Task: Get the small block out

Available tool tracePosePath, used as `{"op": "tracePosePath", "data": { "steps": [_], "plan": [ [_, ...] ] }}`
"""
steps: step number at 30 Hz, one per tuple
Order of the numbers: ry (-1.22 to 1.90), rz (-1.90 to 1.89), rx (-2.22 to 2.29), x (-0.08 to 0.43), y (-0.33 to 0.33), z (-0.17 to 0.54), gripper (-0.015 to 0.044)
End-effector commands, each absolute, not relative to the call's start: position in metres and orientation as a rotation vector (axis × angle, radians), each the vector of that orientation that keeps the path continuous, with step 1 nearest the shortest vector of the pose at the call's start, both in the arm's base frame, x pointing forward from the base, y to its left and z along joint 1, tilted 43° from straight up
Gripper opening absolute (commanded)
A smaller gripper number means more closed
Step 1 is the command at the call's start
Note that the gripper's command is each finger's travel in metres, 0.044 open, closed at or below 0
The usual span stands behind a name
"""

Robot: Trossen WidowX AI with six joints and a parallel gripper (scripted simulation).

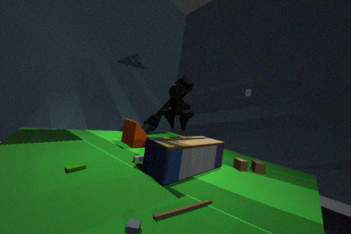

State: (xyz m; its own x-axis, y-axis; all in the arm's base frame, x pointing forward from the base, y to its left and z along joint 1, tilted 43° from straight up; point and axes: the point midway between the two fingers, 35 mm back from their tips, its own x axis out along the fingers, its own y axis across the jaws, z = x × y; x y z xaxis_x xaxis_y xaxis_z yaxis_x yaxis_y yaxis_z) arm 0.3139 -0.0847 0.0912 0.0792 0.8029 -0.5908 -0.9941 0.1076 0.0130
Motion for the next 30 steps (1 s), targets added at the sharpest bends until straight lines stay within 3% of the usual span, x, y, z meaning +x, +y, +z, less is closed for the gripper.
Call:
{"op": "tracePosePath", "data": {
  "steps": [1, 30],
  "plan": [
    [0.493, 1.433, -0.451, 0.313, -0.081, 0.091, 0.04],
    [0.505, 1.452, -0.458, 0.321, -0.052, 0.059, 0.04]
  ]
}}
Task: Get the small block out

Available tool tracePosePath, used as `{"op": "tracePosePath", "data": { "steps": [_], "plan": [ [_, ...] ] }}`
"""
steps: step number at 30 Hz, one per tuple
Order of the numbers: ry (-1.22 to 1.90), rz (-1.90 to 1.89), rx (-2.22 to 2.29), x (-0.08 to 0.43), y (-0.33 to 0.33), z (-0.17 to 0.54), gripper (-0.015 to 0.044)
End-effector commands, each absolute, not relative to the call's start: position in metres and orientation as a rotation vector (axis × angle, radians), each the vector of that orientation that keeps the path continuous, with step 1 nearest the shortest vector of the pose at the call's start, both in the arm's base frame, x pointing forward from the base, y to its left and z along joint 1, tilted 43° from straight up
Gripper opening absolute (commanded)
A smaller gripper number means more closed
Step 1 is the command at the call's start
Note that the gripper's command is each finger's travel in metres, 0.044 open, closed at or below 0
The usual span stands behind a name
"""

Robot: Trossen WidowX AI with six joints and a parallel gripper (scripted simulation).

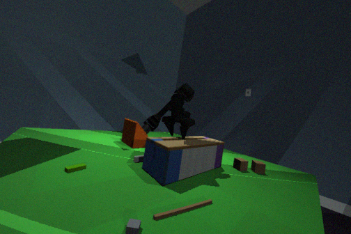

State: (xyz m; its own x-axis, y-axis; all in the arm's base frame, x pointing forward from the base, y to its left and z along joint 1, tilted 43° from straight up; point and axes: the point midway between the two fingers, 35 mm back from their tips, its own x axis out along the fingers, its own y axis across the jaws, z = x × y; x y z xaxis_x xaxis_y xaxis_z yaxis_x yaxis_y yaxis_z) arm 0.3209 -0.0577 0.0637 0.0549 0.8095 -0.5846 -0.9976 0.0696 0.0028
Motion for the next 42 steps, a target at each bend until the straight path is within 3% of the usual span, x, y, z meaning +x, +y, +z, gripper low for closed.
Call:
{"op": "tracePosePath", "data": {
  "steps": [1, 23, 42],
  "plan": [
    [0.505, 1.453, -0.458, 0.322, -0.051, 0.058, 0.04],
    [0.511, 1.469, -0.462, 0.324, -0.027, 0.035, 0.04],
    [0.509, 1.469, -0.467, 0.326, -0.004, 0.061, 0.04]
  ]
}}
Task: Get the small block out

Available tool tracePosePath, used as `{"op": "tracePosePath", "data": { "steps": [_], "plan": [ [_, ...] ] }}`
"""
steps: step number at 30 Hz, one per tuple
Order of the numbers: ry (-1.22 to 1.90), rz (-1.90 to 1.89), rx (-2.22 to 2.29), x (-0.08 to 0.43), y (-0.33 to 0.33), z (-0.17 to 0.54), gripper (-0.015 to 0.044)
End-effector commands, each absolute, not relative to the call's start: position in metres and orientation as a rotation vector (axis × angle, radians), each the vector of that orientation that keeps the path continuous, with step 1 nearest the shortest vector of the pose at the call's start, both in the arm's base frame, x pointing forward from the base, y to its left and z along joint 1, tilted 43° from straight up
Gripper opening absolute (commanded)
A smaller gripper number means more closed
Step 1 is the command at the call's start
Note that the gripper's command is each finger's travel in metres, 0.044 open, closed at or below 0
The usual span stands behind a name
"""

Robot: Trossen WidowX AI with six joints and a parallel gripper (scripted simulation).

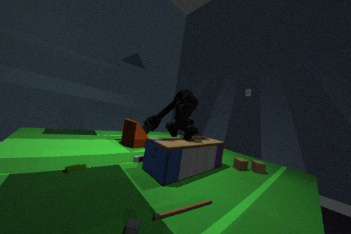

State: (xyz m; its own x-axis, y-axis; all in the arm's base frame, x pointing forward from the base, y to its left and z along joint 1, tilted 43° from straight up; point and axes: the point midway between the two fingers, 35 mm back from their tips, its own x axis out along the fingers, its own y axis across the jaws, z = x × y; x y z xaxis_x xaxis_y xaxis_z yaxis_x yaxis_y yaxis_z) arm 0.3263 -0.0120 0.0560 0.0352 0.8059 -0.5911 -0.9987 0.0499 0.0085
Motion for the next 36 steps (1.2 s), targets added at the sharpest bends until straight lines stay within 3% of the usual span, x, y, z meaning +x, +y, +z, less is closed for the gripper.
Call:
{"op": "tracePosePath", "data": {
  "steps": [1, 36],
  "plan": [
    [0.509, 1.469, -0.467, 0.326, -0.003, 0.063, 0.04],
    [0.508, 1.469, -0.466, 0.327, 0.005, 0.07, 0.04]
  ]
}}
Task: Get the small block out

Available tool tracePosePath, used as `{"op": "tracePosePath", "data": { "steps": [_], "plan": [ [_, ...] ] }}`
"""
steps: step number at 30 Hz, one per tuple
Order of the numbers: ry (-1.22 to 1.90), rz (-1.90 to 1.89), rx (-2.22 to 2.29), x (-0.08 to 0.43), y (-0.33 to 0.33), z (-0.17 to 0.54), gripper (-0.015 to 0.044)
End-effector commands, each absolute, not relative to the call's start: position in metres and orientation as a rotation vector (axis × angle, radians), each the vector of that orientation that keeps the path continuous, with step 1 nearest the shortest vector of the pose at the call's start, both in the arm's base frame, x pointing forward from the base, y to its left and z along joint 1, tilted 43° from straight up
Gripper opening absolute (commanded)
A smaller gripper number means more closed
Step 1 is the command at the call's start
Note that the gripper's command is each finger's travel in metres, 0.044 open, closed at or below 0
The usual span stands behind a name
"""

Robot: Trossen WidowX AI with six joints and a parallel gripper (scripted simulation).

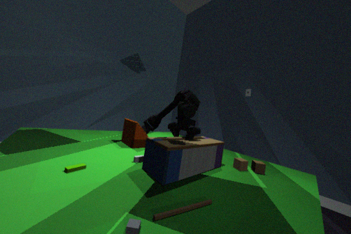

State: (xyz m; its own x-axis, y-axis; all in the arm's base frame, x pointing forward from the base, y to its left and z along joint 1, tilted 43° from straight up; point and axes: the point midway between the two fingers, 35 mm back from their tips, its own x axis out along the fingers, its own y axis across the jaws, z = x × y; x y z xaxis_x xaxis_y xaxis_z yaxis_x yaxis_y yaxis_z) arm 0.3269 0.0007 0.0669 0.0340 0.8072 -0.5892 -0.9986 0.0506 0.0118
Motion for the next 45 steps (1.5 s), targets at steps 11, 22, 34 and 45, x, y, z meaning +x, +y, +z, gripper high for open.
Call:
{"op": "tracePosePath", "data": {
  "steps": [11, 22, 34, 45],
  "plan": [
    [0.508, 1.469, -0.466, 0.328, 0.009, 0.074, 0.04],
    [0.508, 1.469, -0.467, 0.328, 0.004, 0.069, 0.04],
    [0.508, 1.469, -0.466, 0.329, 0.013, 0.077, 0.04],
    [0.507, 1.47, -0.466, 0.329, 0.021, 0.085, 0.04]
  ]
}}
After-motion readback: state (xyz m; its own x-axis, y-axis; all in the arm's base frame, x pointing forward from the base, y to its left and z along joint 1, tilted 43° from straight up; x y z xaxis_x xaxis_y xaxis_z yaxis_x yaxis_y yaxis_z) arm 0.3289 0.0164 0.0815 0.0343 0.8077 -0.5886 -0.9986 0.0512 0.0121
